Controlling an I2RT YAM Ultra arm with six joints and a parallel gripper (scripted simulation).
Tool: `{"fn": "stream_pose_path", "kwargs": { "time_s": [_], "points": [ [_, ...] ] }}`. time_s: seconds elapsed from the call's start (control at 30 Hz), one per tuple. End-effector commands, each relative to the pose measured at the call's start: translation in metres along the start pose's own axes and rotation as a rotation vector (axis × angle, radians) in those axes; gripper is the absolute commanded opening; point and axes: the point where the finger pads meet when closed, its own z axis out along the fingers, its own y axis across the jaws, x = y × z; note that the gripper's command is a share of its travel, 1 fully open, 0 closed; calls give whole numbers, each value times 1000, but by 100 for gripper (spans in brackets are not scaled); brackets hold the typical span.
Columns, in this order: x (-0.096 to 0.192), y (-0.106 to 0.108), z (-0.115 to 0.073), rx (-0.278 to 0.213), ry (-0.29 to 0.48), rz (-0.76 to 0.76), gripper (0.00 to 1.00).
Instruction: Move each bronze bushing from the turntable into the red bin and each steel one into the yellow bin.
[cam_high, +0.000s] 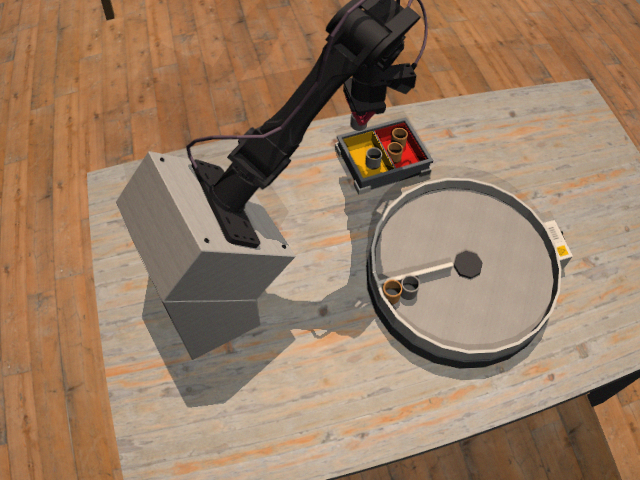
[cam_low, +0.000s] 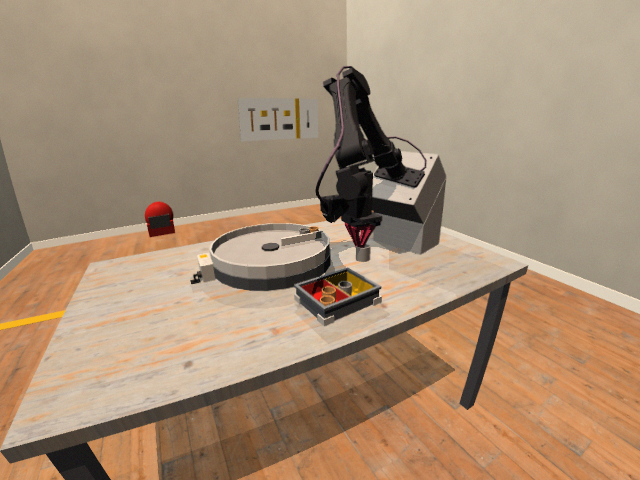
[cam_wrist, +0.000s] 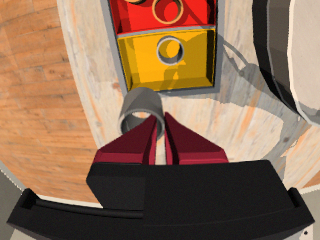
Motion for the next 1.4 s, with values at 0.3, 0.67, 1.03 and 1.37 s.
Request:
{"fn": "stream_pose_path", "kwargs": {
  "time_s": [0.3,0.67,1.03,1.37],
  "points": [
    [-9,9,-9,-19,-29,1,0],
    [-9,9,-9,-19,-29,1,0],
    [-9,9,-9,-18,-28,0,0],
    [-12,17,-12,-28,-40,10,0]
  ]
}}
